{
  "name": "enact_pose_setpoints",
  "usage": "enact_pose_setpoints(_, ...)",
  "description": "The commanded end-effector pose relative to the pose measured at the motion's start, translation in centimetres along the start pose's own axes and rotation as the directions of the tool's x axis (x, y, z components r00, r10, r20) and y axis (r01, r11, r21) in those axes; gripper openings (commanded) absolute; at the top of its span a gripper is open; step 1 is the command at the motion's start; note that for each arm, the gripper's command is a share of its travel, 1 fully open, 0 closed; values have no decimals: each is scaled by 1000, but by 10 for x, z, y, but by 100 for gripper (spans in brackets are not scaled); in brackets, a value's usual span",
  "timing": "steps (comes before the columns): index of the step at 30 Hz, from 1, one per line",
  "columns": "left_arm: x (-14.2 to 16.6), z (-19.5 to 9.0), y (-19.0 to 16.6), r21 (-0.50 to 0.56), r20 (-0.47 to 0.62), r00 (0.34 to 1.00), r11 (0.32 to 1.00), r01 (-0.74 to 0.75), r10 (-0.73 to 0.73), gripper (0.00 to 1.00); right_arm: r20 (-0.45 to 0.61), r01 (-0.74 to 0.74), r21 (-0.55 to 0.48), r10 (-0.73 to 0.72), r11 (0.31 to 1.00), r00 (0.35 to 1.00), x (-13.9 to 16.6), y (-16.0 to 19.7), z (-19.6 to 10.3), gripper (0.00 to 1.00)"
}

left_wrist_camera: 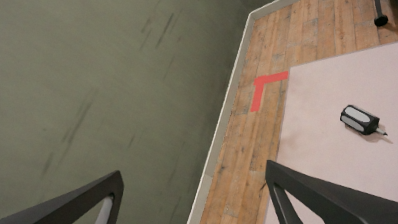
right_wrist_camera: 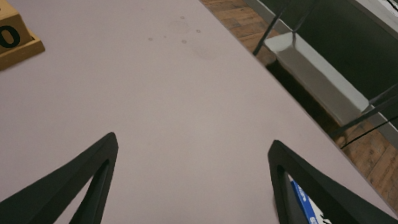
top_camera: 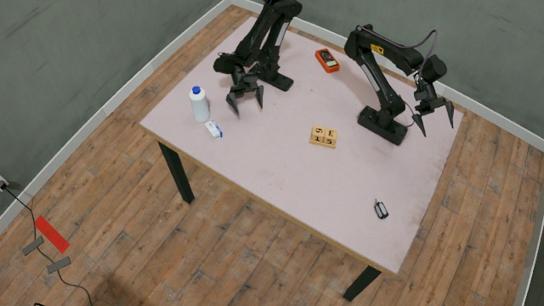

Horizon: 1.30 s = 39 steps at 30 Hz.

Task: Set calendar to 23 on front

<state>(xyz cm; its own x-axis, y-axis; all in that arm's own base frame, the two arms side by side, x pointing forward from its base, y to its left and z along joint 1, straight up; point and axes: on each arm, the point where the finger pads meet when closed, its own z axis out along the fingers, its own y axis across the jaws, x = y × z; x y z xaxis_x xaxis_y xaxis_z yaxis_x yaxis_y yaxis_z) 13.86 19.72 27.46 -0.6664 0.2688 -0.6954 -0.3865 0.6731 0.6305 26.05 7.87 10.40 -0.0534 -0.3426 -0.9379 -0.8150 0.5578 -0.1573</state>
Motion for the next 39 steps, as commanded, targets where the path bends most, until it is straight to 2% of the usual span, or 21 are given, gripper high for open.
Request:
enact_pose_setpoints(1, -3, -1, 3, -9, 8, 1000, 1000, -5, 5, 100, 3, 6, 2, -6, 1000, 1000, -2, -1, 0, 100)
enact_pose_setpoints(18, -3, -1, 3, -9, 8, 1000, 1000, -5, 5, 100, 3, 6, 2, -6, 1000, 1000, -2, -1, 0, 100)
enact_pose_setpoints(22, 0, 2, -3, 22, -25, 999, 999, -33, 33, 100, -53, -57, 12, 57, 998, 997, 1, -4, 2, 100)
enact_pose_setpoints(26, -2, 10, -22, 113, -33, 995, 989, -94, 98, 100, -128, -114, 19, 116, 993, 985, -3, -7, 7, 100)
enact_pose_setpoints(32, -16, 23, -71, 318, 13, 968, 917, -242, 251, 100, -202, -101, 15, 102, 995, 974, -47, -11, 20, 100)
enact_pose_setpoints(34, -16, 23, -71, 318, 13, 968, 917, -242, 251, 100, -202, -101, 15, 102, 995, 974, -47, -11, 20, 100)
enact_pose_setpoints(39, -32, 23, -119, 463, 114, 913, 792, -398, 392, 100, -234, -79, 20, 81, 997, 969, -90, -6, 26, 100)
